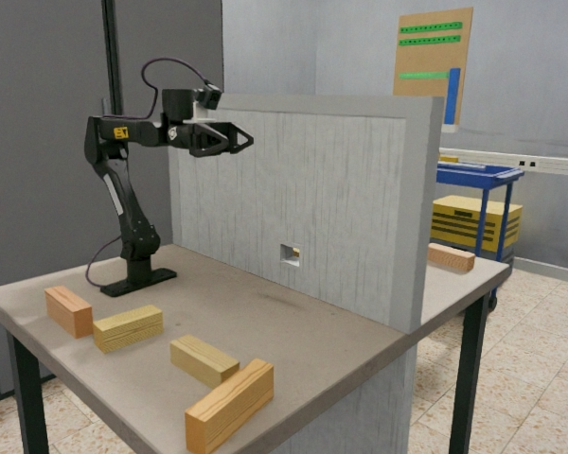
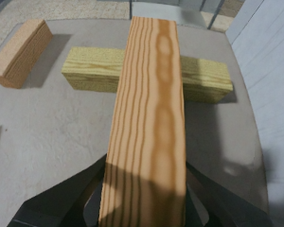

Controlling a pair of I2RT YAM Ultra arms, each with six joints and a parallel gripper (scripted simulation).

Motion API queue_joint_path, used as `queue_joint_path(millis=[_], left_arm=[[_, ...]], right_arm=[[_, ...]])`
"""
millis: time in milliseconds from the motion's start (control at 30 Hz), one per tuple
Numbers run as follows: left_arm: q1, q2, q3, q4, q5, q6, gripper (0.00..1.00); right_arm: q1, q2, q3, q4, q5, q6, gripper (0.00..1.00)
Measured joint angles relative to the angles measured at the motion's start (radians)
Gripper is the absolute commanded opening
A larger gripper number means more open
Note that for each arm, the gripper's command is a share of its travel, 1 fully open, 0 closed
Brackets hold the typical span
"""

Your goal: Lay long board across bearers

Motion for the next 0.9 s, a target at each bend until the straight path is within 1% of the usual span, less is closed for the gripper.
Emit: queue_joint_path(millis=[633,667,900], left_arm=[[0.0,0.016,-0.014,0.045,0.0,0.001,0.0],[0.0,0.016,-0.019,0.052,0.0,0.003,0.72],[0.0,0.012,-0.019,0.106,0.0,0.001,0.72]], right_arm=[[0.0,0.0,0.0,0.0,0.0,0.0,0.72],[0.0,0.0,0.0,0.0,0.0,0.0,0.72],[0.0,0.0,0.0,0.0,0.0,0.0,0.72]])
